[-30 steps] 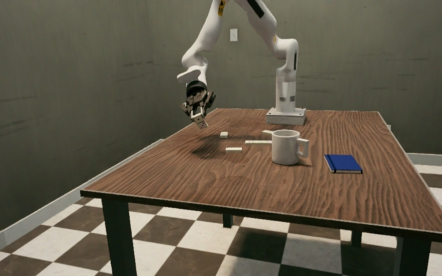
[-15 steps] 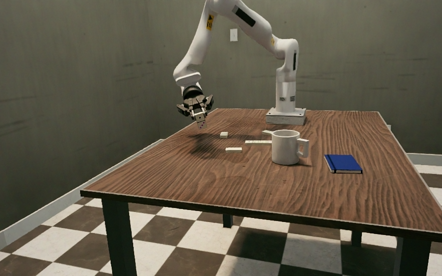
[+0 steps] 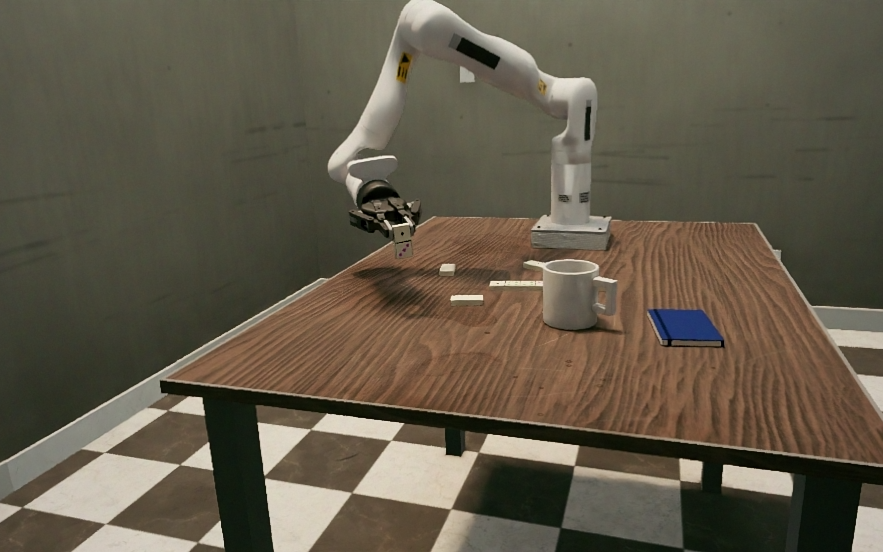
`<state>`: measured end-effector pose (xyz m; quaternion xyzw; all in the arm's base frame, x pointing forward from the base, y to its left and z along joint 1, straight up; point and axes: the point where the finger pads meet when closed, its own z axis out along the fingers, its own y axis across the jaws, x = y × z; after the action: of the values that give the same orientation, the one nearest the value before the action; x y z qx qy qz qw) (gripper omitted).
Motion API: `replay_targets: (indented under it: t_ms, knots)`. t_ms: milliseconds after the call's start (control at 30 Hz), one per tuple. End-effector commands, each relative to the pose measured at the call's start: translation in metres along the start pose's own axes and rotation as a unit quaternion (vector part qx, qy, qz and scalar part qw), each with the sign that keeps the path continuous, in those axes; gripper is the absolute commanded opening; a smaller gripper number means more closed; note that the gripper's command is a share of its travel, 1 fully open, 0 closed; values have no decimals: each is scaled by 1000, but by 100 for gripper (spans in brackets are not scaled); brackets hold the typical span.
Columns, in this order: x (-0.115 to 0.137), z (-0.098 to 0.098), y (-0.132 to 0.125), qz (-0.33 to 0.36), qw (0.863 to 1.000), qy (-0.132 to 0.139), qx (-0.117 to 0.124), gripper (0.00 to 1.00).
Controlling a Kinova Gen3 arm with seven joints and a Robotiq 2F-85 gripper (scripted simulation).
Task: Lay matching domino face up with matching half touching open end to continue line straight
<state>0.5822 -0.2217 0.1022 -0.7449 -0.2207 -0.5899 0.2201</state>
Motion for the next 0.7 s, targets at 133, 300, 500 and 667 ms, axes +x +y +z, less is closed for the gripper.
replay_targets:
  t_ms: [133, 300, 500, 667]
  knots:
    - [1, 0, 0, -26, 999, 13, 19, 32]
    - [1, -1, 0, -35, 999, 18, 25, 32]
    - [1, -1, -1, -39, 999, 20, 28, 32]
    - [1, -1, -1, -40, 999, 20, 29, 32]
